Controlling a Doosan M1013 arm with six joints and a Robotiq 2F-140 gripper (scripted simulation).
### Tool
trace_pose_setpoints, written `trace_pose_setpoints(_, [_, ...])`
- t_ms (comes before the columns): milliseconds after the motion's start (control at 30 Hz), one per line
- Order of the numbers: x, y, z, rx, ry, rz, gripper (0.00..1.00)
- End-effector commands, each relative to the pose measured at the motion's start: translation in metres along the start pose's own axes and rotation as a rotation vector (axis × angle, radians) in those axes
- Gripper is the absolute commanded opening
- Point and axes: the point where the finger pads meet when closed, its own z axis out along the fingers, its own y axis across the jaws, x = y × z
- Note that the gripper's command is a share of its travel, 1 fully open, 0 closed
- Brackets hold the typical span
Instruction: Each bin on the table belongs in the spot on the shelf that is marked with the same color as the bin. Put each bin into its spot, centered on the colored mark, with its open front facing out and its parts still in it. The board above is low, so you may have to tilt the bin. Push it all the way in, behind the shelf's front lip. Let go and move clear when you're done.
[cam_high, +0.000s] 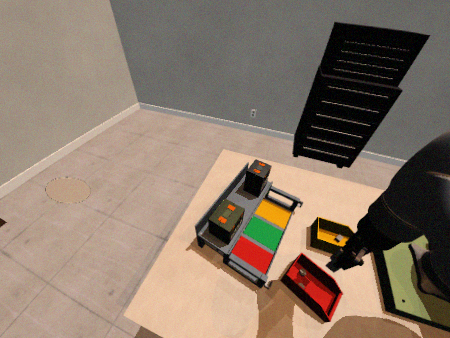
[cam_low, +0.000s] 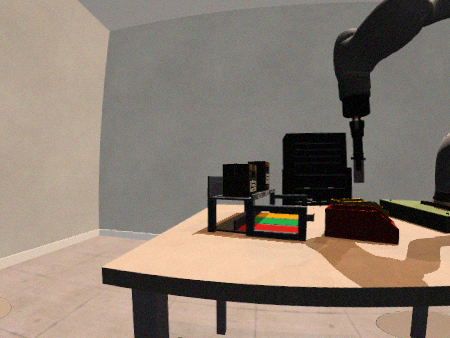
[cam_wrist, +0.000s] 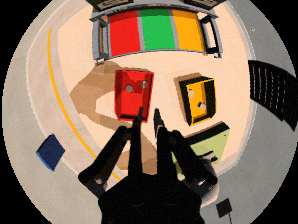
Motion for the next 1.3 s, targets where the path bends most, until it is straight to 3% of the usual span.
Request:
trace_pose_setpoints(0, [0.000,0.001,0.007,0.000,0.000,0.000,0.24])
trace_pose_setpoints(700, [0.001,0.004,0.048,0.000,0.000,0.000,0.24])
trace_pose_setpoints(1267, [0.001,0.004,0.055,0.000,0.000,0.000,0.24])
